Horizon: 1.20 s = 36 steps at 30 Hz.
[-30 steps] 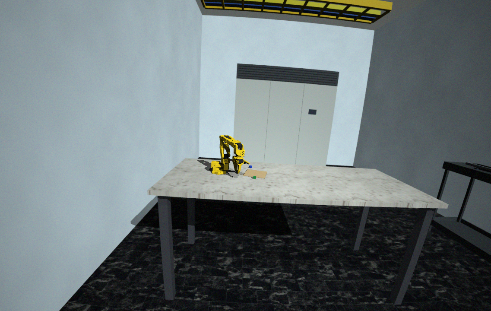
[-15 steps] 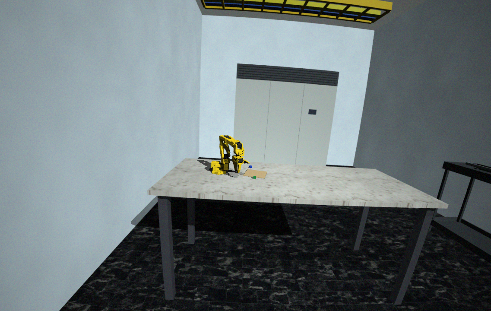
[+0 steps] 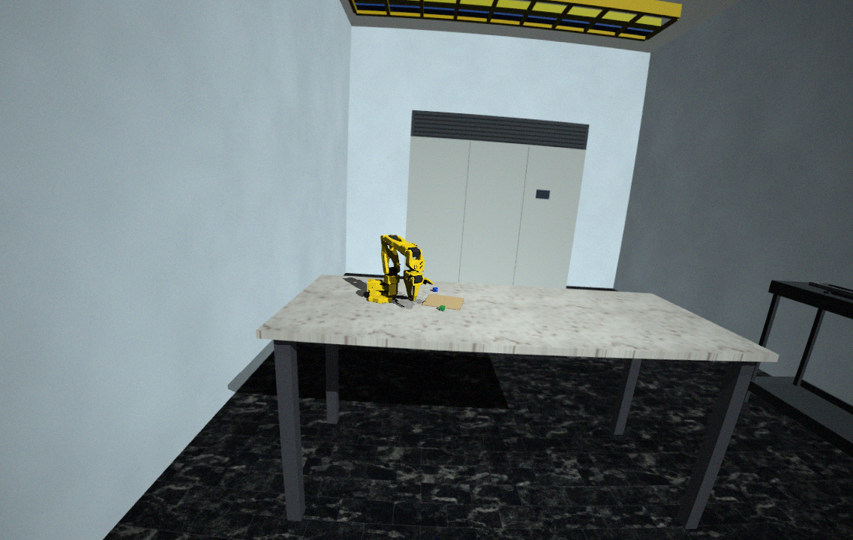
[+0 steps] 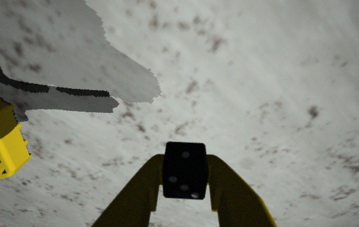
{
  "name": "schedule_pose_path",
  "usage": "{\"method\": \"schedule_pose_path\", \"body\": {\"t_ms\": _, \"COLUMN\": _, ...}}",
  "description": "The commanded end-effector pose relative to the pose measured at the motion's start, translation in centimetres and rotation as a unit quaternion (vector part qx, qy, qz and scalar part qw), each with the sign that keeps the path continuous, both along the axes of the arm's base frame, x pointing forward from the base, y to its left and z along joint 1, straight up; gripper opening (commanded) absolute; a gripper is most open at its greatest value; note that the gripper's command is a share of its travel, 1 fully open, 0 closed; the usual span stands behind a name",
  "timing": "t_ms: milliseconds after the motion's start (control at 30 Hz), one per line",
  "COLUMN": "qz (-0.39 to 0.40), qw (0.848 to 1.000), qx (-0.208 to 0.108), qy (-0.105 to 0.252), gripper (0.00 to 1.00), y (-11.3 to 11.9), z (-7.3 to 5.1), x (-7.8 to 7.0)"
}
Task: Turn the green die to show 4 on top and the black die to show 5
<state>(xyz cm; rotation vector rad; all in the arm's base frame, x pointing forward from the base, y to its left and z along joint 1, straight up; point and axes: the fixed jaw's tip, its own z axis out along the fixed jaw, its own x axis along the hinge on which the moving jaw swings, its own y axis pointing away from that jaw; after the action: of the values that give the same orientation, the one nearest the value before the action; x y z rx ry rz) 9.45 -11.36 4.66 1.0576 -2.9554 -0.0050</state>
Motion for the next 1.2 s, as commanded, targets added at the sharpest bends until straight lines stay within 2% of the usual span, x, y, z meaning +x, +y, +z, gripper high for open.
{"method": "schedule_pose_path", "body": {"t_ms": 0, "qz": 0.0, "qw": 1.0, "qx": -0.019, "qy": -0.016, "gripper": 0.0, "y": -0.4, "z": 0.3, "x": 0.2}}
{"method": "schedule_pose_path", "body": {"t_ms": 1167, "qz": 0.0, "qw": 1.0, "qx": -0.019, "qy": -0.016, "gripper": 0.0, "y": -0.4, "z": -0.9, "x": 0.3}}
